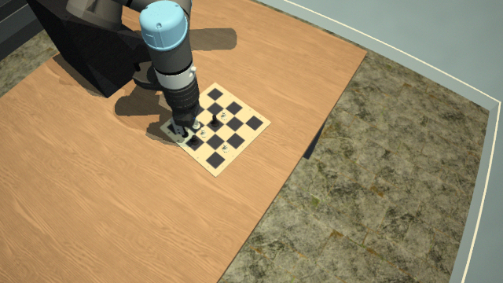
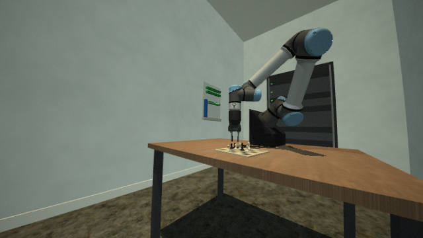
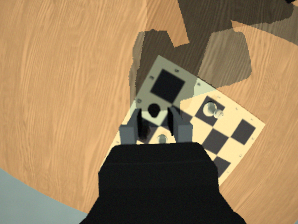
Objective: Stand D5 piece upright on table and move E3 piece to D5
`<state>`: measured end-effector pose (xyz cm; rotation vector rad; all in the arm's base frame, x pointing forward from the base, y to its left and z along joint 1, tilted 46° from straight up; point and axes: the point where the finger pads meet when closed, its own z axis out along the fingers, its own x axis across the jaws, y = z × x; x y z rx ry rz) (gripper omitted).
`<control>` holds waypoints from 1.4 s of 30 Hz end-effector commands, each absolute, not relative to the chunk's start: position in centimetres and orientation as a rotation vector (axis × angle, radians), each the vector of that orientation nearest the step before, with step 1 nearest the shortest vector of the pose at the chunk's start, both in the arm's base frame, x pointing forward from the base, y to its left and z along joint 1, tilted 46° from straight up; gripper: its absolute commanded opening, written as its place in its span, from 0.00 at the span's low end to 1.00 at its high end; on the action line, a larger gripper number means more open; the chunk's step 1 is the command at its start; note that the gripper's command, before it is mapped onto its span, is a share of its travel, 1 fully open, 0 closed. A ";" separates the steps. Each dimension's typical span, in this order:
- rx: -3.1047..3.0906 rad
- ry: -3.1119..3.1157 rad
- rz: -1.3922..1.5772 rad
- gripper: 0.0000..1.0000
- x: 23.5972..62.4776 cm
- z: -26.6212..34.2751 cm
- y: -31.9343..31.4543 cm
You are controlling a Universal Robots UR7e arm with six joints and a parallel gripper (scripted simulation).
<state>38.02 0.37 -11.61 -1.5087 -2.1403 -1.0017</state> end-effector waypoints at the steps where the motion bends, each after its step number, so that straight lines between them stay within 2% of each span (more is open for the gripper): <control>1: -1.510 -2.141 -1.002 0.68 38.1 -11.8 0.5; 42: -1.510 -2.141 -1.002 0.68 38.4 -13.9 2.6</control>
